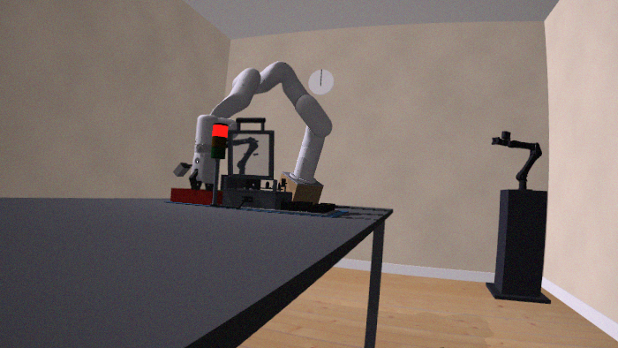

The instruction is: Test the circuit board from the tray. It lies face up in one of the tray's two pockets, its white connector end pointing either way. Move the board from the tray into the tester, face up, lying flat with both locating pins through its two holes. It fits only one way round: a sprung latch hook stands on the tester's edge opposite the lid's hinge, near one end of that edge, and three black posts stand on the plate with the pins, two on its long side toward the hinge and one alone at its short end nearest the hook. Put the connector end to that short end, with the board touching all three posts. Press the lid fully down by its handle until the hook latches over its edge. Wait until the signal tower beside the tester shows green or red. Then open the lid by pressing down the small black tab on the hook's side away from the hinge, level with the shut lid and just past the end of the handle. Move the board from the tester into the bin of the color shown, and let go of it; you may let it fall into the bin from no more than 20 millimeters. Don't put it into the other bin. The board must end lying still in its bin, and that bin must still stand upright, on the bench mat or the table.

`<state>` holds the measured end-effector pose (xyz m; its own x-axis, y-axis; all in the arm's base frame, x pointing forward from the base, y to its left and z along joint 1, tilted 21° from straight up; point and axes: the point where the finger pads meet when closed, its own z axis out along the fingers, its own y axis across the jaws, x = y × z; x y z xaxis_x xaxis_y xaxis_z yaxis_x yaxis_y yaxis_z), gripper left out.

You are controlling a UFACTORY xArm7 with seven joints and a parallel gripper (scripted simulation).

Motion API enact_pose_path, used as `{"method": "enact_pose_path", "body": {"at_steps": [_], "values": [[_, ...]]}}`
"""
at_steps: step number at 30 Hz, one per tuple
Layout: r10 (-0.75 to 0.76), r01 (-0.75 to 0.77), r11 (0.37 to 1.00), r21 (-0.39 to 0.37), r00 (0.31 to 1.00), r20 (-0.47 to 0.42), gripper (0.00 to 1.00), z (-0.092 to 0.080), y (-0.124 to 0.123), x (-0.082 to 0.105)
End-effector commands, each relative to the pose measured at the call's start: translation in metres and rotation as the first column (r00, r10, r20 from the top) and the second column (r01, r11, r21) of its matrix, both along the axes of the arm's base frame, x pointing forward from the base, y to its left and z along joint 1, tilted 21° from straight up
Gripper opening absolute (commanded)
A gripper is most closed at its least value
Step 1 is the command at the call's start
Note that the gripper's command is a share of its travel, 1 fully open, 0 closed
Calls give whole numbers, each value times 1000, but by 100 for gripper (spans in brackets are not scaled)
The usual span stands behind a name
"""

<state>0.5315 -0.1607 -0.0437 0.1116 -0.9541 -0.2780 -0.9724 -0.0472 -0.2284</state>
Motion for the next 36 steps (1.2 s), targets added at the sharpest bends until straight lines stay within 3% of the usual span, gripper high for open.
{"method": "enact_pose_path", "body": {"at_steps": [1,24,25,36], "values": [[-1,1,1000,-2,1000,2,79,1,-1,1],[-1,1,1000,-2,1000,2,79,1,-1,1],[-1,1,1000,-2,1000,2,100,1,-1,1],[-1,1,1000,-2,1000,2,100,1,-1,1]]}}
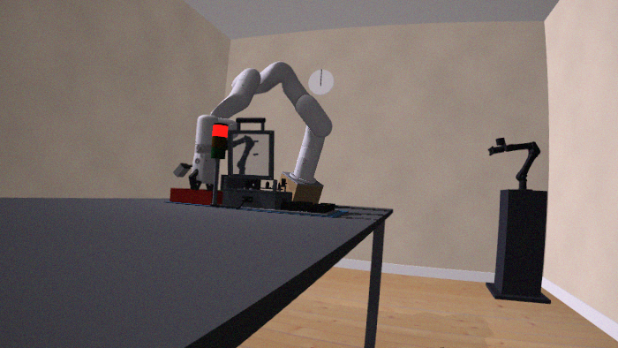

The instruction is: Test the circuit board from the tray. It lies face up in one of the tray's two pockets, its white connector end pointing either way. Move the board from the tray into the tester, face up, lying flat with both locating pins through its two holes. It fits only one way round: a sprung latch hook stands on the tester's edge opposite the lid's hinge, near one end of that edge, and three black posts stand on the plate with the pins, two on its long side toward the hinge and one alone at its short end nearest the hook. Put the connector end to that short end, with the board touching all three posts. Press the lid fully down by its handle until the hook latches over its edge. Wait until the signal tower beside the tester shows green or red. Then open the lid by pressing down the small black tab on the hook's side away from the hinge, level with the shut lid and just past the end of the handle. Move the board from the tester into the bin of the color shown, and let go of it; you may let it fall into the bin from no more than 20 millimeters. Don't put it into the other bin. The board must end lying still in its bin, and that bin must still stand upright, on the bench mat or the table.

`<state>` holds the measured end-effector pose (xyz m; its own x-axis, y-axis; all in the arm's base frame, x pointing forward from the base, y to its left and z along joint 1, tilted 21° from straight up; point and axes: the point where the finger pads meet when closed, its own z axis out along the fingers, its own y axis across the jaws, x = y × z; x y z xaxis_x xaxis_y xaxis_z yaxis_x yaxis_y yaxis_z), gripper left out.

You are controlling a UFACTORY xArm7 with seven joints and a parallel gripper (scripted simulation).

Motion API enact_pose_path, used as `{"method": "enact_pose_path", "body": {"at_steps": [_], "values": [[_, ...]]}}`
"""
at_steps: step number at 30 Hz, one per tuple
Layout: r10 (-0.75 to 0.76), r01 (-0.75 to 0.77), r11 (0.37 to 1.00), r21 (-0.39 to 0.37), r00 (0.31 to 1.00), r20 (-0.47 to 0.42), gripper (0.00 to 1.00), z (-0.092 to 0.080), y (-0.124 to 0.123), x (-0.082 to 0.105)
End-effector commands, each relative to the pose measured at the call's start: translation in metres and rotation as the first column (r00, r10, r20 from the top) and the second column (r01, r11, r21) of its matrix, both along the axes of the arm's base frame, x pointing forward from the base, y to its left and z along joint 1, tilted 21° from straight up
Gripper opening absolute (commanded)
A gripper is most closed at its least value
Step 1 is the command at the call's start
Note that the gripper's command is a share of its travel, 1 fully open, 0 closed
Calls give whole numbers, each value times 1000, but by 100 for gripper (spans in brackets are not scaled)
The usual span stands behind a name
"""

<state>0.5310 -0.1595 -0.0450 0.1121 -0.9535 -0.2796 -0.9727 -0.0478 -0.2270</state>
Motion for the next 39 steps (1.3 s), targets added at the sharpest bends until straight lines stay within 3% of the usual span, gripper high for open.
{"method": "enact_pose_path", "body": {"at_steps": [1,30,39], "values": [[-2,2,1000,-3,1000,4,100,2,-2,1],[-2,2,1000,-3,1000,4,100,2,-2,1],[-2,2,1000,-3,1000,4,100,15,-6,-2]]}}
